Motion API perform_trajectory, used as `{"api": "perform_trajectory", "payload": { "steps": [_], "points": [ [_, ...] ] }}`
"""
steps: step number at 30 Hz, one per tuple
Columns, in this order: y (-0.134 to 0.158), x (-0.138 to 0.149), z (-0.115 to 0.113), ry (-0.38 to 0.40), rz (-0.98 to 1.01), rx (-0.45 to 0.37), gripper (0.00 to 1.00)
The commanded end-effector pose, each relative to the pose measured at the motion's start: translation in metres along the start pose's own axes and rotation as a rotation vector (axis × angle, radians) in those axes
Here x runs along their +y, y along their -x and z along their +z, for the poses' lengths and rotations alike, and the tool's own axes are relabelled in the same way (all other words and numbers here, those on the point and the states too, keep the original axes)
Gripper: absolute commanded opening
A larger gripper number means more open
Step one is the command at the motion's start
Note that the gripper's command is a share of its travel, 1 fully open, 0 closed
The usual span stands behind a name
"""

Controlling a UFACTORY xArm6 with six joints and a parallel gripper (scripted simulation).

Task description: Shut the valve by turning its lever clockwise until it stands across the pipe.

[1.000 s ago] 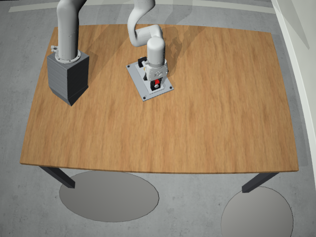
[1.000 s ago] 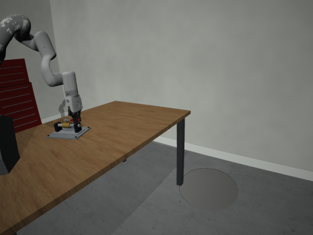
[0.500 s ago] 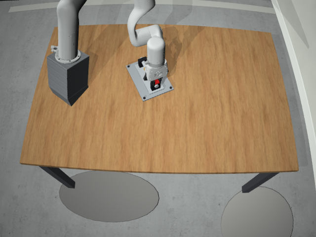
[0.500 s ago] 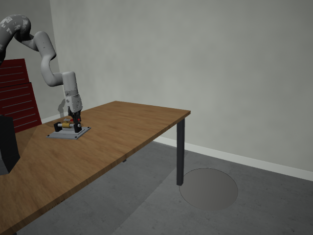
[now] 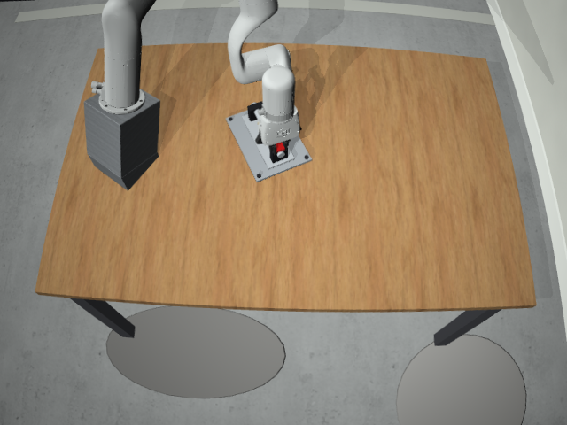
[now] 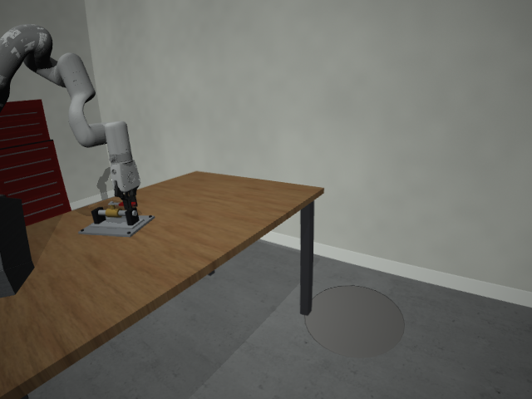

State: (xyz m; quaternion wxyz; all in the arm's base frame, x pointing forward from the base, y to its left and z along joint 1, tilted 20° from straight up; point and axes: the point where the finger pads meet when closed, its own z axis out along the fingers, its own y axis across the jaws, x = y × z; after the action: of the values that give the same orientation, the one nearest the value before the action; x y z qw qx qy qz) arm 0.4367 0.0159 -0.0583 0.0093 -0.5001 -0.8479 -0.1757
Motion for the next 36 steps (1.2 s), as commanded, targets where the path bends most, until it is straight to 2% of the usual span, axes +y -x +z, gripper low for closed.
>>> {"api": "perform_trajectory", "payload": {
  "steps": [1,36],
  "points": [
    [0.001,-0.002,-0.001,0.002,0.03,-0.001,0.0],
    [-0.002,-0.019,-0.001,0.002,0.228,-0.001,0.0]
  ]
}}
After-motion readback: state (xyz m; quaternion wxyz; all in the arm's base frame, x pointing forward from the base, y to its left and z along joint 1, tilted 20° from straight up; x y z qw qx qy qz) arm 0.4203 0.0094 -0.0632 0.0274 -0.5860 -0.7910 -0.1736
